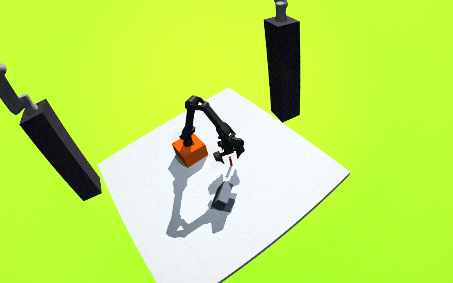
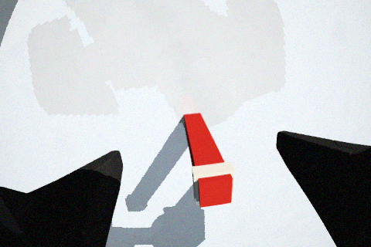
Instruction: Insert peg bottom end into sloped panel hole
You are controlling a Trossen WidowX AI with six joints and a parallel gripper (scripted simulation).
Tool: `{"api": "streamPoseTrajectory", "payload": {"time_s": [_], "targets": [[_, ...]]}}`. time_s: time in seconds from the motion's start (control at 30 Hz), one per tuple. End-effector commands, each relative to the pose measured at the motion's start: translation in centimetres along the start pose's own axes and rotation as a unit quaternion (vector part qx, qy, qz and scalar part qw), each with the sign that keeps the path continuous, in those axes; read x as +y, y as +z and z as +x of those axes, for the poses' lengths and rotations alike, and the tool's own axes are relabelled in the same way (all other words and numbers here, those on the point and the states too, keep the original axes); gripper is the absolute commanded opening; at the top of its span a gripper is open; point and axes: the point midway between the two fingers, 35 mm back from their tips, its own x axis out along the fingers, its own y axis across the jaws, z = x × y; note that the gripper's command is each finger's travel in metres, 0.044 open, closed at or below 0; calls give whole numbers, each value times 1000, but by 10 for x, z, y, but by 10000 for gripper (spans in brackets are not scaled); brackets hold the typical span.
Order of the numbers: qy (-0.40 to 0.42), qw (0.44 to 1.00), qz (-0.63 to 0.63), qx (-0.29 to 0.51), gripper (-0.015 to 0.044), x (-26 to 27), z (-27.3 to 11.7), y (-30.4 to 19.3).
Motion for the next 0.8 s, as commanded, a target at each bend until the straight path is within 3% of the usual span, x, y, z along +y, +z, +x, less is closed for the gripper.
{"api": "streamPoseTrajectory", "payload": {"time_s": [0.0, 0.03, 0.57, 0.77], "targets": [[0, 1000, 2, -3, 440, 1, 5, 2], [0, 1000, 2, -3, 440, 1, 5, 2], [1, 1000, 0, -1, 20, 0, 2, 0], [1, 1000, 0, -1, 0, 0, 2, 0]]}}
